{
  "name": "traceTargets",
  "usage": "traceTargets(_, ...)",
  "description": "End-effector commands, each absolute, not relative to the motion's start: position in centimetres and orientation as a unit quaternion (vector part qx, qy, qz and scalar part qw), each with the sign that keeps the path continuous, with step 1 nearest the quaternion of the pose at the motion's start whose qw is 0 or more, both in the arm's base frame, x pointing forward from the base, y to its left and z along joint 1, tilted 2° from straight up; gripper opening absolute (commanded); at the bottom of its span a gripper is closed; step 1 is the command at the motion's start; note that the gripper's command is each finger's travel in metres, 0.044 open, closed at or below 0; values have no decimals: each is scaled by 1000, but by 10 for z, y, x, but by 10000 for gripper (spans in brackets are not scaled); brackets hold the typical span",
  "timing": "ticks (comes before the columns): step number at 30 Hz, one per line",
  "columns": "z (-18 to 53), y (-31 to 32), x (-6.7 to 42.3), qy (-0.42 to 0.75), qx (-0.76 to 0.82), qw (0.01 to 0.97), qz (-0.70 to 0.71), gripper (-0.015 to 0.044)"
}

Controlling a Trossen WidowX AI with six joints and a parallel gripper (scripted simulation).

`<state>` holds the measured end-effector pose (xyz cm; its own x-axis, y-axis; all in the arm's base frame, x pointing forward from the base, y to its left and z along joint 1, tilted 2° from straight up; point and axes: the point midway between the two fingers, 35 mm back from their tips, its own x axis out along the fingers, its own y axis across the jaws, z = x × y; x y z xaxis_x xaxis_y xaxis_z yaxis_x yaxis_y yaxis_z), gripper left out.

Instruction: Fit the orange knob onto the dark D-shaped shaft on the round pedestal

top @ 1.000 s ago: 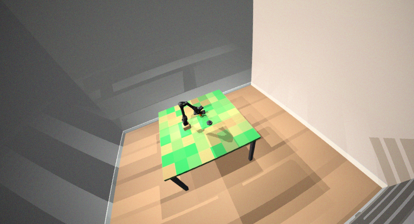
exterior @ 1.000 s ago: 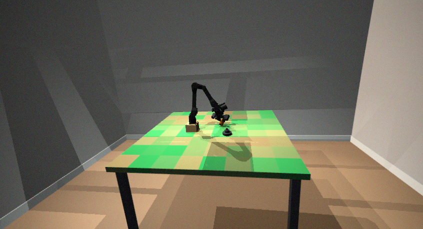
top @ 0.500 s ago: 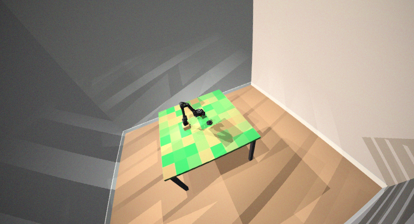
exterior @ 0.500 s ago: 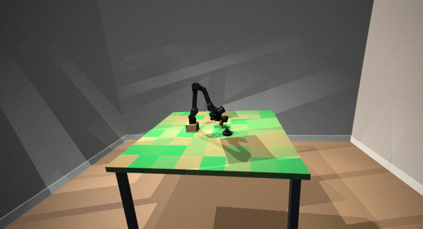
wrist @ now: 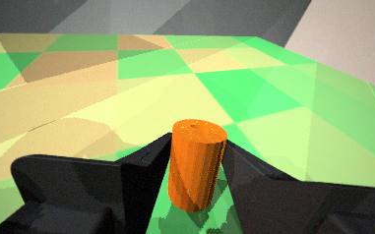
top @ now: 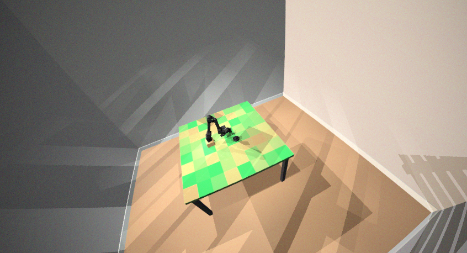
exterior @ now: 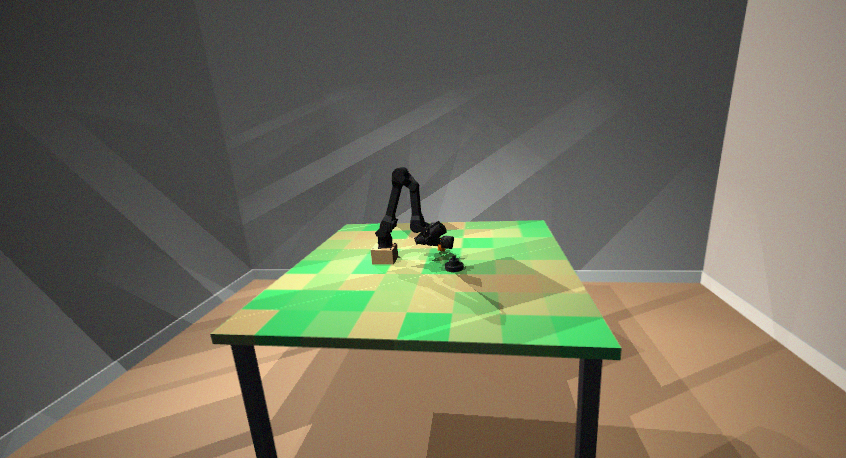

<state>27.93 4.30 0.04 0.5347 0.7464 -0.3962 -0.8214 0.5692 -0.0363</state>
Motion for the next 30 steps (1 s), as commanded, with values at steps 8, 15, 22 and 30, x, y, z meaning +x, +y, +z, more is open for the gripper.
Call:
traceTargets(8, -6, 35, 272, 92, -69, 881, 460, 180)
traceTargets(15, -7, 32, 270, 70, -57, 883, 461, 180)
traceTargets(22, -7, 32, 270, 71, -57, 882, 462, 260)
traceTargets(30, -7, 32, 270, 71, -57, 882, 462, 260)
